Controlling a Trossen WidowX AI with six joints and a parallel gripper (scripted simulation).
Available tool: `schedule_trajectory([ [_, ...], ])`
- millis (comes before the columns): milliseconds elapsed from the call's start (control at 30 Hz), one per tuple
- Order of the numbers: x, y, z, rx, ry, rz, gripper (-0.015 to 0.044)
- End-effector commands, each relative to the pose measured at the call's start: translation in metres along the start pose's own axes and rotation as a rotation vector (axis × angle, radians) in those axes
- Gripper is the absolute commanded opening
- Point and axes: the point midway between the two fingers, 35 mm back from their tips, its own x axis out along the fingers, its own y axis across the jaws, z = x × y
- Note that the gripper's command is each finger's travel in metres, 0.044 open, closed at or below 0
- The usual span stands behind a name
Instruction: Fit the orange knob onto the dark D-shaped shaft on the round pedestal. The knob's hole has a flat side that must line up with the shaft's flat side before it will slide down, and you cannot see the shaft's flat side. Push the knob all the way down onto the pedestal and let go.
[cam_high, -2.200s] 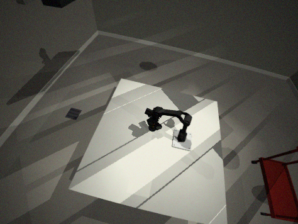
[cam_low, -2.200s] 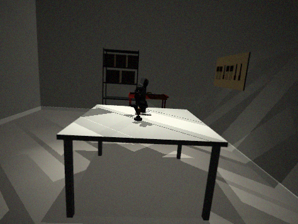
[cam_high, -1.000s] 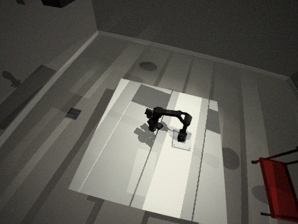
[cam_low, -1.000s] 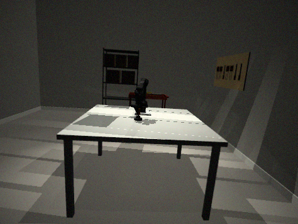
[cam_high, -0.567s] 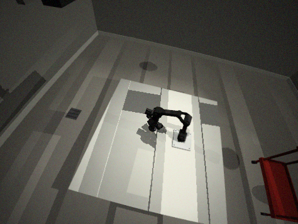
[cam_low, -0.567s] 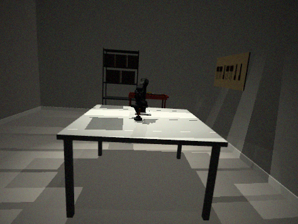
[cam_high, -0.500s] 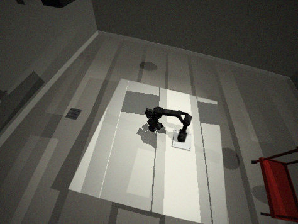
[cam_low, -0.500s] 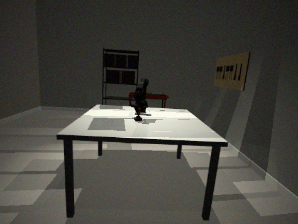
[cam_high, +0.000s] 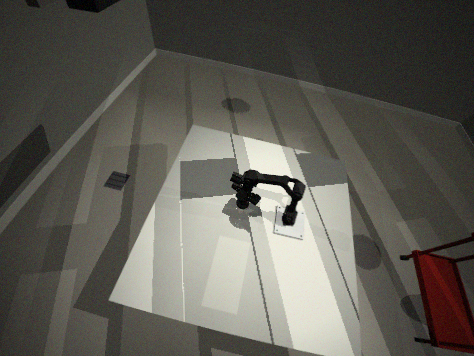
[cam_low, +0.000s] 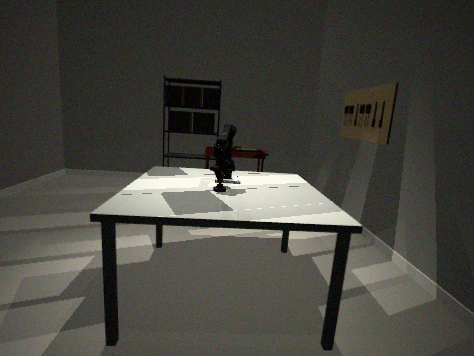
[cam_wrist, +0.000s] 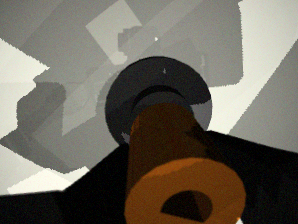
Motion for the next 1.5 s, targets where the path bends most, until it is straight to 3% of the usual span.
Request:
schedule_trajectory([
  [0, 0.0012, -0.0013, 0.0004, -0.011, -0.001, -0.004, 0.0],
  [933, -0.0034, -0.0008, 0.0002, -0.011, -0.001, -0.004, 0.0],
  [1167, -0.0032, -0.0016, 0.0004, -0.21, 0.0, -0.004, 0.0],
  [1467, 0.0006, -0.0012, 0.0003, -0.22, 0.0, -0.004, 0.0],
])
